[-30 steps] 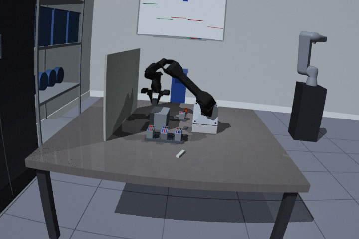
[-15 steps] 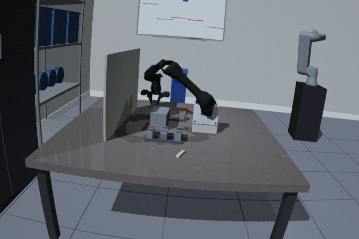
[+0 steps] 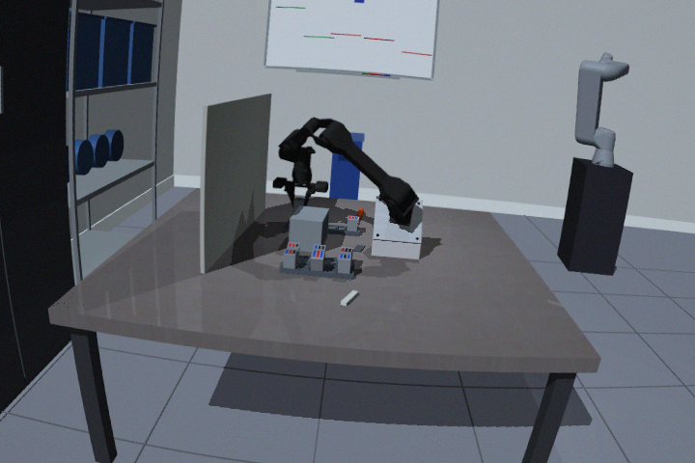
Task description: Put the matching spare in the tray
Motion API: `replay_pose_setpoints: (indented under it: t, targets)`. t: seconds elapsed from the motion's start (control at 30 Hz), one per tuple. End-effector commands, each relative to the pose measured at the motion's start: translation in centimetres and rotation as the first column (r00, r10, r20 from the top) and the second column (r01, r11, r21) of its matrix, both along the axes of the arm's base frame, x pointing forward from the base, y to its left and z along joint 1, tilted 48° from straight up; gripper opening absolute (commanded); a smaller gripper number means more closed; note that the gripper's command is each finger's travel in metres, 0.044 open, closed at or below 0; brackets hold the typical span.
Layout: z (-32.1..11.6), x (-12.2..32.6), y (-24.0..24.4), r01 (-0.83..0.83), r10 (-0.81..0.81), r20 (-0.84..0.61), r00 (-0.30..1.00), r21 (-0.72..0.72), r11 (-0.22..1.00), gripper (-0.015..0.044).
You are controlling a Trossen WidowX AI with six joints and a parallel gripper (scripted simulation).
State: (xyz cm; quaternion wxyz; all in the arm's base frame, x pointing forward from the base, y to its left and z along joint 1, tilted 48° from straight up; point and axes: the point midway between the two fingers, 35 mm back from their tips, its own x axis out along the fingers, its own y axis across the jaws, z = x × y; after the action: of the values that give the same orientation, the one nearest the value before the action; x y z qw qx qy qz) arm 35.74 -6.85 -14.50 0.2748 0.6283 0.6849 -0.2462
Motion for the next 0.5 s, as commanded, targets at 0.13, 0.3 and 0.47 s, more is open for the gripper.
replay_pose_setpoints:
  t: [0.13, 0.3, 0.47]
  targets:
    - [-0.58, -0.40, 0.86, 0.001, -0.001, -0.010, 1.000, 0.008, 1.000, 0.0000]
    - [-0.84, -0.49, 1.20, 0.001, -0.001, -0.010, 1.000, 0.008, 1.000, 0.0000]
    - [-1.11, -0.59, 1.54, 0.001, -0.001, -0.010, 1.000, 0.009, 1.000, 0.0000]
